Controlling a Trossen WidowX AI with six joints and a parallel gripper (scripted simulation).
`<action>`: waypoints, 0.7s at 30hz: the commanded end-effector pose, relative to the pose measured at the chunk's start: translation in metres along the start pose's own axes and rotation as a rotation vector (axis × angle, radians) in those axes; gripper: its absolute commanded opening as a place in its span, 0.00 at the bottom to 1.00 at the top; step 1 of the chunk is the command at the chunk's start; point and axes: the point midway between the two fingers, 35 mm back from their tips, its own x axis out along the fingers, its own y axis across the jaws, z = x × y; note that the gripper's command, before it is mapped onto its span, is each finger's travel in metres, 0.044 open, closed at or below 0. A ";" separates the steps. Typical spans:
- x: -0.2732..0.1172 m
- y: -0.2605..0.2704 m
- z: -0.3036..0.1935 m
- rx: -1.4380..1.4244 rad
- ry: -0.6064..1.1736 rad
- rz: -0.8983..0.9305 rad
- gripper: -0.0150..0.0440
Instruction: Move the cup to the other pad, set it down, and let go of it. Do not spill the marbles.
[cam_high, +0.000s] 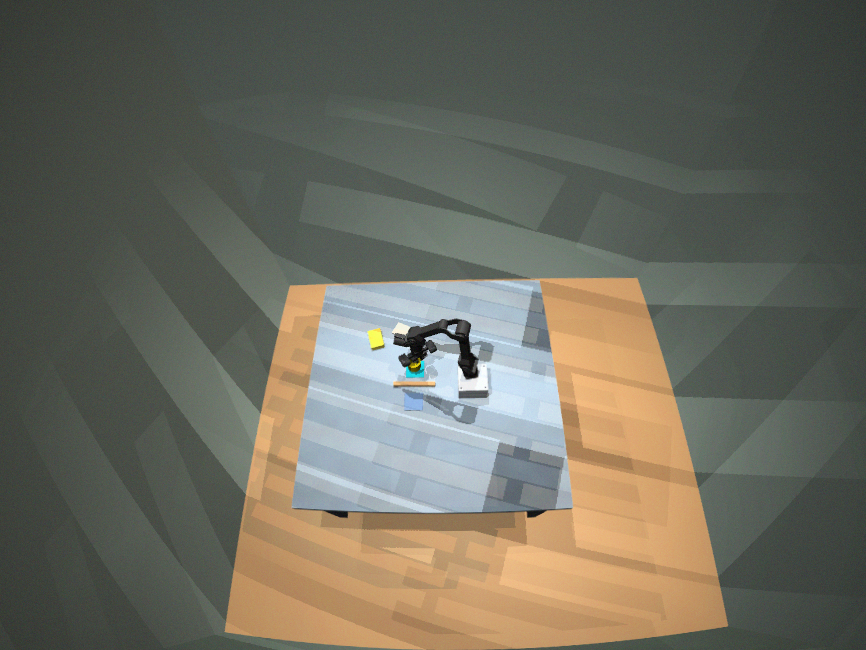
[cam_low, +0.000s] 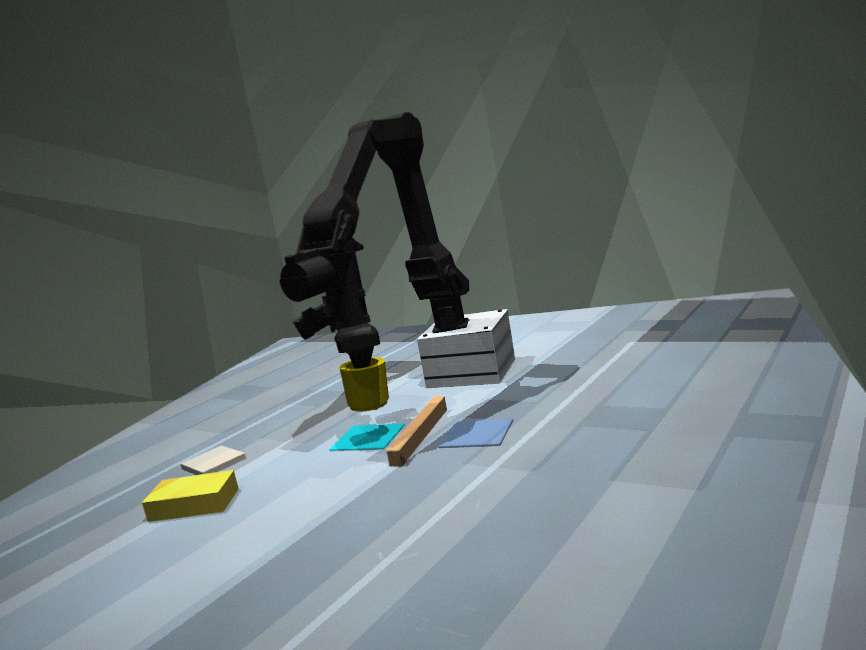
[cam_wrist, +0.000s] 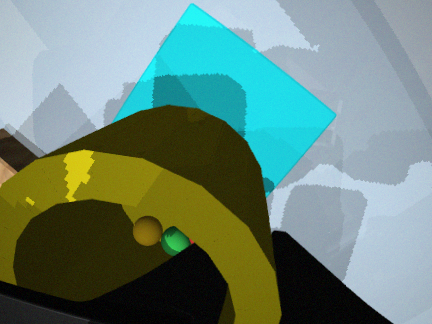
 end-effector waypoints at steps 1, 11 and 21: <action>-0.002 -0.003 0.007 0.000 -0.001 0.005 0.25; 0.008 -0.005 0.011 0.000 -0.001 0.005 0.25; 0.024 -0.005 0.012 0.000 -0.001 0.005 0.25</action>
